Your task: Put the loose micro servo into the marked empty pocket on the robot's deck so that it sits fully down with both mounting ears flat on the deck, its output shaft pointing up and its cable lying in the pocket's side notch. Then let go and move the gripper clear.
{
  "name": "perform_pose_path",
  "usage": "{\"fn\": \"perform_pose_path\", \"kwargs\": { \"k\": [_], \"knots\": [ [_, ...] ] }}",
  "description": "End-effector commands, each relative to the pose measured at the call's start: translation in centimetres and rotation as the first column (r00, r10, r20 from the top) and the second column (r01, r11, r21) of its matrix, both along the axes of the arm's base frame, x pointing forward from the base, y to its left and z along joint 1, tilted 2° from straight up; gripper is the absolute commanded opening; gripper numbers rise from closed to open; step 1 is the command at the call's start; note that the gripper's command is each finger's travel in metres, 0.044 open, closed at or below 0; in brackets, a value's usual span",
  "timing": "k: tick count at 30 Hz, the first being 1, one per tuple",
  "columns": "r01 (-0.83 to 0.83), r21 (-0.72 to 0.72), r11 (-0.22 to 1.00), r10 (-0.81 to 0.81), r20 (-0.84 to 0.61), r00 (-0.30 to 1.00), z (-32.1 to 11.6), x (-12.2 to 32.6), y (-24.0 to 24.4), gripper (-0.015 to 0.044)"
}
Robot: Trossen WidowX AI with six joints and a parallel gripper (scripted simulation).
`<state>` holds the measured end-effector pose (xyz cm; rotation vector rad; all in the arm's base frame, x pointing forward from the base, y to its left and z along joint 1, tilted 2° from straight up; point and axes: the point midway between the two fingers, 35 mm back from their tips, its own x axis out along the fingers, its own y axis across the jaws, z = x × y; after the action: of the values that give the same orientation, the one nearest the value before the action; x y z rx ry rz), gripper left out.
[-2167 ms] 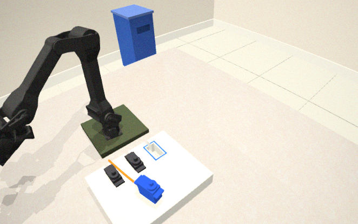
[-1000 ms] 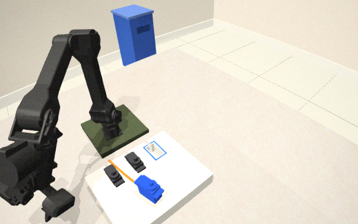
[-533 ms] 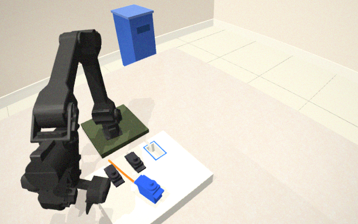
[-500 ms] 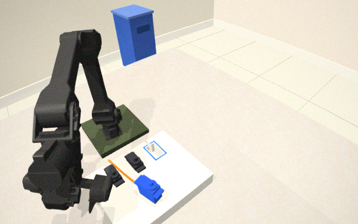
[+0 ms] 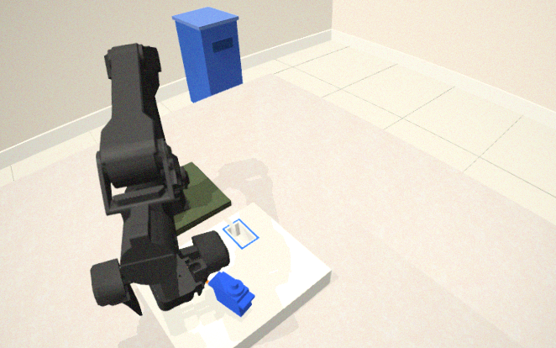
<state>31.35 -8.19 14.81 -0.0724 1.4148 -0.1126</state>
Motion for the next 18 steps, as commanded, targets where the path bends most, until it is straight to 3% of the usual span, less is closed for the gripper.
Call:
{"fn": "perform_pose_path", "kwargs": {
  "k": [1,11,18],
  "knots": [
    [-0.123,0.031,0.992,0.123,-0.028,0.992,0.6,0.2,2.3,0.044],
    [-0.404,0.124,0.906,0.416,-0.096,0.904,1.7,-0.7,8.2,0.044],
    [-0.421,0.131,0.898,0.434,-0.099,0.895,1.5,-0.7,8.6,0.044]
  ]
}}
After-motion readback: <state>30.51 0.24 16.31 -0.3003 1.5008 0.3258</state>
